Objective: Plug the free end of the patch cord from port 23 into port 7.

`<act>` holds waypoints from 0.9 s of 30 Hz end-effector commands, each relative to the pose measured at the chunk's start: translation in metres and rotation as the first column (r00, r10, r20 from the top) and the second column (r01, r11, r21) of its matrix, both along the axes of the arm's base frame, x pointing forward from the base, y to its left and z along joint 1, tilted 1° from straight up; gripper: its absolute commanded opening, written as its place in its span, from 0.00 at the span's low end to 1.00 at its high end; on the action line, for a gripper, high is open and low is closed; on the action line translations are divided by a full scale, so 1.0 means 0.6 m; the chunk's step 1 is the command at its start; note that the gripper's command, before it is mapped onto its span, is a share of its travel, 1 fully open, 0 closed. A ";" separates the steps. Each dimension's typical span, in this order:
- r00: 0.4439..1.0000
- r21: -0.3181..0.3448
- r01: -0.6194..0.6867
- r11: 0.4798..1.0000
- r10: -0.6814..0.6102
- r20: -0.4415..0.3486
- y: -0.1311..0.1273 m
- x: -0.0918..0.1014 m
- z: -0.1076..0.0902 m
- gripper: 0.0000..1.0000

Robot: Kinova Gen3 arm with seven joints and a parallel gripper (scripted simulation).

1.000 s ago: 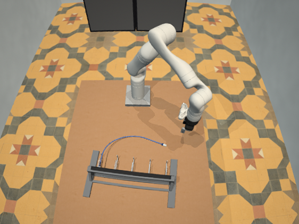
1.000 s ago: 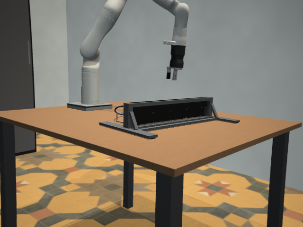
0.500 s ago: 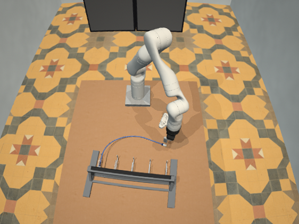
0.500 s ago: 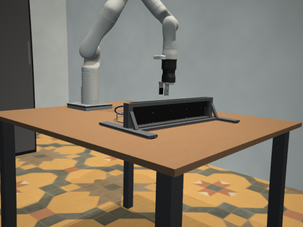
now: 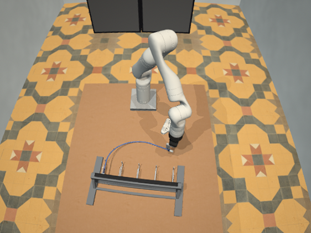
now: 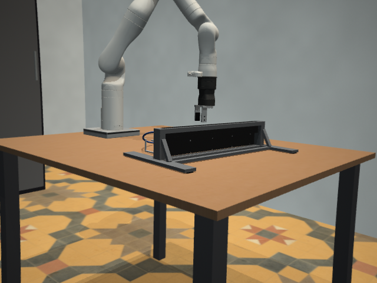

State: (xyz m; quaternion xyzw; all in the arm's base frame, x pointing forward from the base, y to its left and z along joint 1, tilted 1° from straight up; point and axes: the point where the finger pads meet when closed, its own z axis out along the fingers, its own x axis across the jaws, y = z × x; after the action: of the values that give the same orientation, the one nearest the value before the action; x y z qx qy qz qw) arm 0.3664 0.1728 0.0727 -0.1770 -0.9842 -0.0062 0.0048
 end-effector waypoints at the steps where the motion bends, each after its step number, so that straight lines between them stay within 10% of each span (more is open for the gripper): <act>1: 1.000 -0.003 -0.010 1.000 0.010 0.005 -0.006 0.004 -0.002 1.00; 18: 1.000 -0.005 -0.015 1.000 0.015 0.004 -0.008 0.005 -0.003 1.00; 19: 1.000 -0.005 -0.015 1.000 0.015 0.004 -0.008 0.004 -0.003 0.00; 27: 1.000 -0.005 -0.017 1.000 0.017 0.004 -0.008 0.004 -0.003 0.00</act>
State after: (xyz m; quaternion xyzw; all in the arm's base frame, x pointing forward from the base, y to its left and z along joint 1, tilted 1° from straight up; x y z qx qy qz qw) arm 0.3677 0.1698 0.0720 -0.1753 -0.9845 -0.0048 0.0042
